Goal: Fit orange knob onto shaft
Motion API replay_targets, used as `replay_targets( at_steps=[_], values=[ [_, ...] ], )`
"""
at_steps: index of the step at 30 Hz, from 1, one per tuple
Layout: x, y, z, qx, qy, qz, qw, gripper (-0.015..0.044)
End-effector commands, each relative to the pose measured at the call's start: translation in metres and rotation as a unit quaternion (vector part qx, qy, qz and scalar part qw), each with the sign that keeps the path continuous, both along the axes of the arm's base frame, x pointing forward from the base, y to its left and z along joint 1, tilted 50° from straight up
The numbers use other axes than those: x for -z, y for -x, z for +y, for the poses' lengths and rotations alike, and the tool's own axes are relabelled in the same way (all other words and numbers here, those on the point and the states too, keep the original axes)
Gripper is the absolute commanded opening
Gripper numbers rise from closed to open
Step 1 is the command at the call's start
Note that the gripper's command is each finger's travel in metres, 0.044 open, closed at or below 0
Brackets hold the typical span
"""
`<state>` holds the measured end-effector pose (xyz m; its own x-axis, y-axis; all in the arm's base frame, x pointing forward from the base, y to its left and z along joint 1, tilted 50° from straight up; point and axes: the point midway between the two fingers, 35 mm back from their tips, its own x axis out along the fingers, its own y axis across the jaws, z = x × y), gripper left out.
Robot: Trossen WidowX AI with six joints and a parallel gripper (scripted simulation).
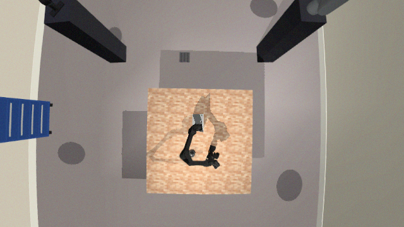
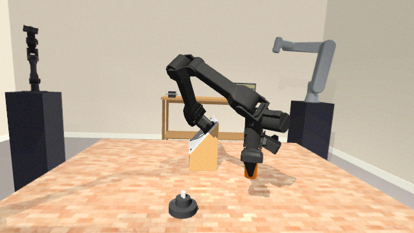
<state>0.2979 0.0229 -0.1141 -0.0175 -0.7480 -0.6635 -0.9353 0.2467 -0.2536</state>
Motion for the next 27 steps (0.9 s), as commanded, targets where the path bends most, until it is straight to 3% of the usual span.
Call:
replay_targets(
  at_steps=[1, 14, 27],
  values=[
    [-0.011, -0.003, 0.015, -0.003, -0.003, -0.005, 1.000, 0.0000],
    [-0.036, 0.001, 0.042, -0.006, 0.005, 0.002, 1.000, 0.0000],
    [-0.048, -0.011, 0.027, -0.008, -0.003, 0.004, 1.000, 0.0000]
  ],
)
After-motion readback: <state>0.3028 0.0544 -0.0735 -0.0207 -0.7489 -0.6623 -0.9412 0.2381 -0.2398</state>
